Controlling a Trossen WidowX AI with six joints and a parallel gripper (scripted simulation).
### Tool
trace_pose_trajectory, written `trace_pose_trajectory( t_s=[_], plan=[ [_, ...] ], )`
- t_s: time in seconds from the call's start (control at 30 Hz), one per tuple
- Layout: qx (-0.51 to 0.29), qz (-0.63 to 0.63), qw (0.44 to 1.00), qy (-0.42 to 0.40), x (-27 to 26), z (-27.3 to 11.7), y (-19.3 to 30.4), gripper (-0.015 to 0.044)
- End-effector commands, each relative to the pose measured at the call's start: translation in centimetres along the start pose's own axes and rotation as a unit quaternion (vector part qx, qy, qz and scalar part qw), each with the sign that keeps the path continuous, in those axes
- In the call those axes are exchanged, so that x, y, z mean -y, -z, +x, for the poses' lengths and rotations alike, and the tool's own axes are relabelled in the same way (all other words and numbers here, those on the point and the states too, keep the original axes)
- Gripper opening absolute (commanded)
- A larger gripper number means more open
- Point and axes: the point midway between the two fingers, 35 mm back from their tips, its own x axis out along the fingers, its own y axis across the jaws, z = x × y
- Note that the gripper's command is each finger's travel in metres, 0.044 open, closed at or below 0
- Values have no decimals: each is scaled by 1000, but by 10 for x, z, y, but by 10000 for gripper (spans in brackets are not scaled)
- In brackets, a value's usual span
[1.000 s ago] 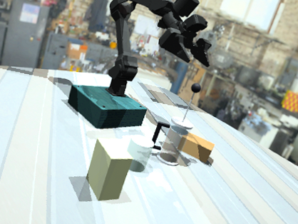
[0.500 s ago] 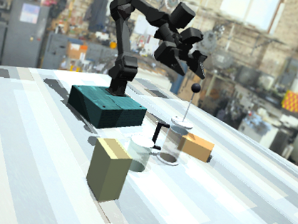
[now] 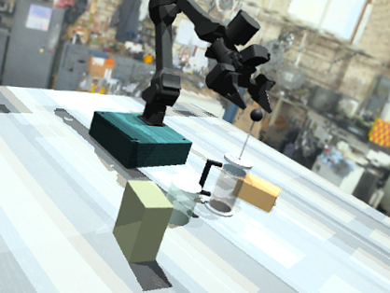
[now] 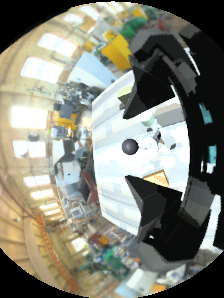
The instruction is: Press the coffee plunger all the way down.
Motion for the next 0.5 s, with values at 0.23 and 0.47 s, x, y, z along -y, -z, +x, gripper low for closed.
trace_pose_trajectory(
  t_s=[0.23, 0.47],
  plan=[
    [-5, -3, 1000, 0, 0, 11, 5, 335],
    [-5, -3, 1000, 0, 0, 11, 5, 151]
  ],
)
